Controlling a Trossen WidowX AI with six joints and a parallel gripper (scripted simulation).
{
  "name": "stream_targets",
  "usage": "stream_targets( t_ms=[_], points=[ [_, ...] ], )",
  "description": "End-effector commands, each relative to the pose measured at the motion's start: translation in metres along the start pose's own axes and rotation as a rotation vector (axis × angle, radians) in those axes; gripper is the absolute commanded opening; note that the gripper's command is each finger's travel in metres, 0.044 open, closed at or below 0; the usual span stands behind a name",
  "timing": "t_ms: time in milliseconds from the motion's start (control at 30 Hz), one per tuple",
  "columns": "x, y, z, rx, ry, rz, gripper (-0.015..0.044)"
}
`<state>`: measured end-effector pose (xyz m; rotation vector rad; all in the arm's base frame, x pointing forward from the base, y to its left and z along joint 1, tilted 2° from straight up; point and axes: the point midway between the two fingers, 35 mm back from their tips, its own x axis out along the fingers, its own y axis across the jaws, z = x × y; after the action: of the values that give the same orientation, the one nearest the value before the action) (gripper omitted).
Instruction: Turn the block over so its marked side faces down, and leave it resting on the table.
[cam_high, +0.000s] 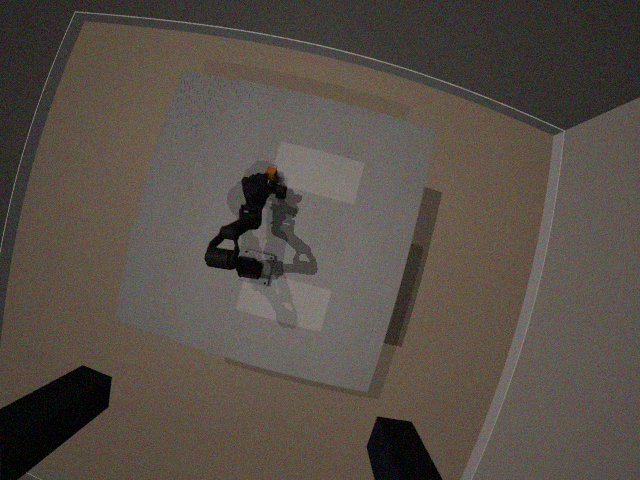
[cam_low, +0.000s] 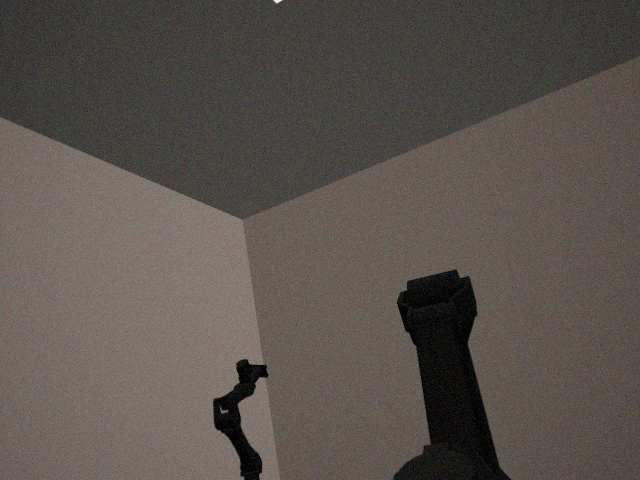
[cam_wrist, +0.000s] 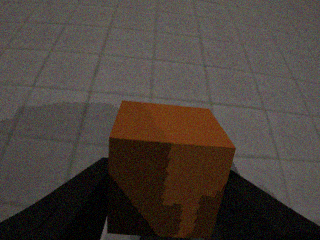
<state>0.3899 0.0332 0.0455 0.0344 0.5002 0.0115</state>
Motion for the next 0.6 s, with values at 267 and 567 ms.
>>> stream_targets(
  t_ms=[267, 567],
  points=[
    [-0.0009, -0.0008, -0.0037, 0.004, -0.03, -0.005, 0.0],
    [-0.0009, -0.0008, -0.0037, 0.004, -0.03, -0.005, 0.0105]
  ],
)
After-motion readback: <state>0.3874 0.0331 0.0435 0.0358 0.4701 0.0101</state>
